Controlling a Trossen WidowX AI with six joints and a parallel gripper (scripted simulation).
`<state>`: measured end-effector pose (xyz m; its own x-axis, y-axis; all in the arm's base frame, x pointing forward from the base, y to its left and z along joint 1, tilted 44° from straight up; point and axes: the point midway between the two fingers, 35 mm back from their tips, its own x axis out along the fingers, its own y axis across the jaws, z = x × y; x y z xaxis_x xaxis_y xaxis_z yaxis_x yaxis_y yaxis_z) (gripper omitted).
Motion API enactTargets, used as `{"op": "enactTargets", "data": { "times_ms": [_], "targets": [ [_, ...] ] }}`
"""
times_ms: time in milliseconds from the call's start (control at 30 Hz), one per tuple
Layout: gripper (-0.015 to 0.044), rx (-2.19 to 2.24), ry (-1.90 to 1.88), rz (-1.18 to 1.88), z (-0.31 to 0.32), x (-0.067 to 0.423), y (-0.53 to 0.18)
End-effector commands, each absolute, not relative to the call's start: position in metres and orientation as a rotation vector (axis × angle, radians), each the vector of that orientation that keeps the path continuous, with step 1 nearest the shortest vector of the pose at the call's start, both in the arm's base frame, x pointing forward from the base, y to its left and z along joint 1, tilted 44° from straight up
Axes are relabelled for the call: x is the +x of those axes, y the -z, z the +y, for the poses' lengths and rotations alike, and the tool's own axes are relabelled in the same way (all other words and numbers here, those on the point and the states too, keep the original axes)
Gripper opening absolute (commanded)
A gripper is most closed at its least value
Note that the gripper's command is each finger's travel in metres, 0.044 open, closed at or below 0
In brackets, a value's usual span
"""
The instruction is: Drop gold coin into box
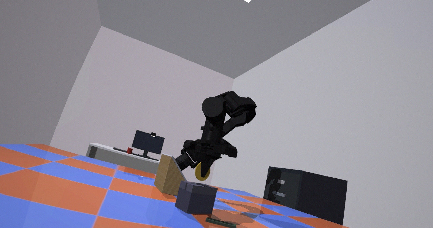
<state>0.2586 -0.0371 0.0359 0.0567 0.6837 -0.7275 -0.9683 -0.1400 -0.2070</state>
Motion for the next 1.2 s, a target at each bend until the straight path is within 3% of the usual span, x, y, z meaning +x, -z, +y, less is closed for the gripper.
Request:
{"op": "enactTargets", "data": {
  "times_ms": [0,933,1133,1167],
  "targets": [
    [0.0000,-0.833,-1.512,0.442,-0.0343,0.2574,-0.0342],
    [0.0000,-0.832,-1.512,0.442,-0.0288,0.2573,-0.0284],
    [0.0157,-0.845,-1.511,0.443,-0.0314,0.2588,-0.0298],
    [0.0161,-0.845,-1.511,0.443,-0.0314,0.2588,-0.0298]
  ]
}}
